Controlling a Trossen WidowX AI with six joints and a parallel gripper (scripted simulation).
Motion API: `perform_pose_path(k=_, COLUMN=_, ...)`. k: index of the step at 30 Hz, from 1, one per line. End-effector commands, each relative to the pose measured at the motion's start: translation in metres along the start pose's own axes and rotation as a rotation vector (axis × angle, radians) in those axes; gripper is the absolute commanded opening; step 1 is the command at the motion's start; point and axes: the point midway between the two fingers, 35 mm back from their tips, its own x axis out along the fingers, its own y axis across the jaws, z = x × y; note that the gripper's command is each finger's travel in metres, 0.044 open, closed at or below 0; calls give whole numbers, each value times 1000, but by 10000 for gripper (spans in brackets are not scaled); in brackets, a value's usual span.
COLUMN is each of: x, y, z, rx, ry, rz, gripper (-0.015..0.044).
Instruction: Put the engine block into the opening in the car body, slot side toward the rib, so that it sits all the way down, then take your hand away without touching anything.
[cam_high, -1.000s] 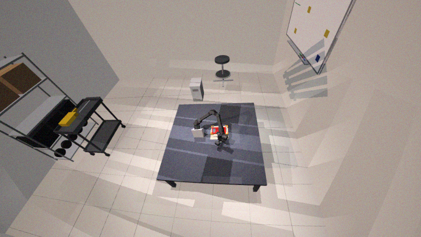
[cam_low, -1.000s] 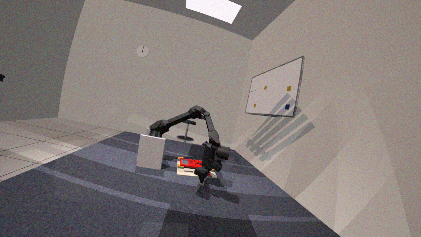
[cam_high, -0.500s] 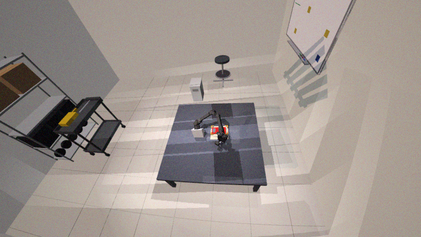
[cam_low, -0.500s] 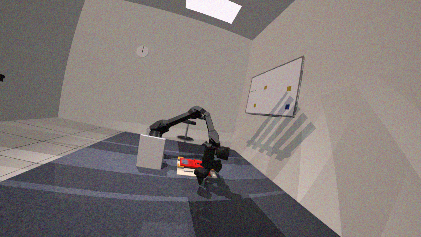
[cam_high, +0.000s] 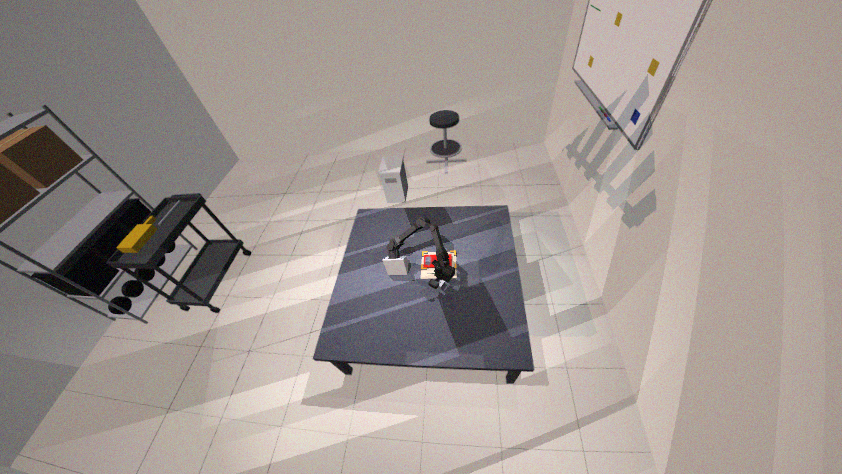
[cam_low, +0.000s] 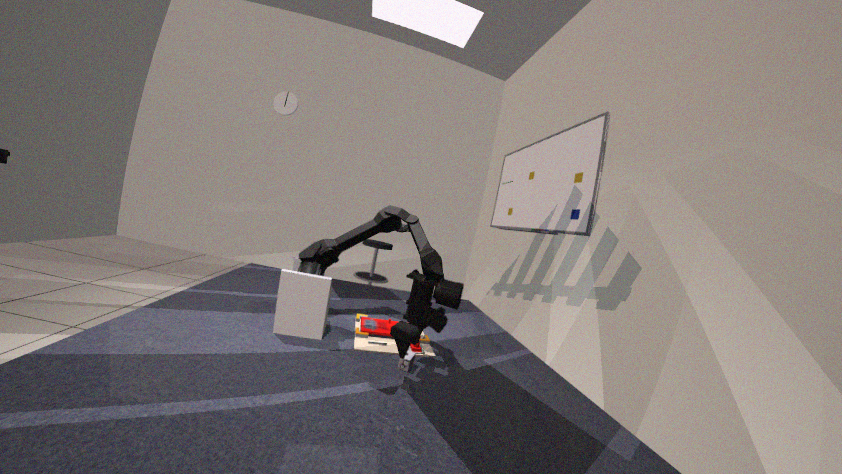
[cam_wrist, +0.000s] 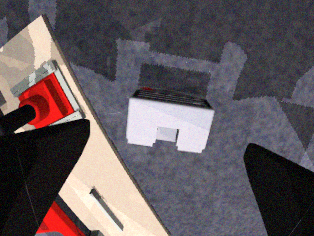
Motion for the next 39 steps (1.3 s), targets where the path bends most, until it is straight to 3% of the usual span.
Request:
perform_pose_path(k=1, x=-9, y=1, z=2, rx=-8, ry=-6, rz=-3, gripper=440)
perform_pose_path(k=26, x=-20, y=1, z=2, rx=-6, ry=-6, rz=-3, gripper=440)
perform_pose_path(k=39, x=6, y=1, z=2, rx=-6, ry=-6, rz=-3, gripper=440)
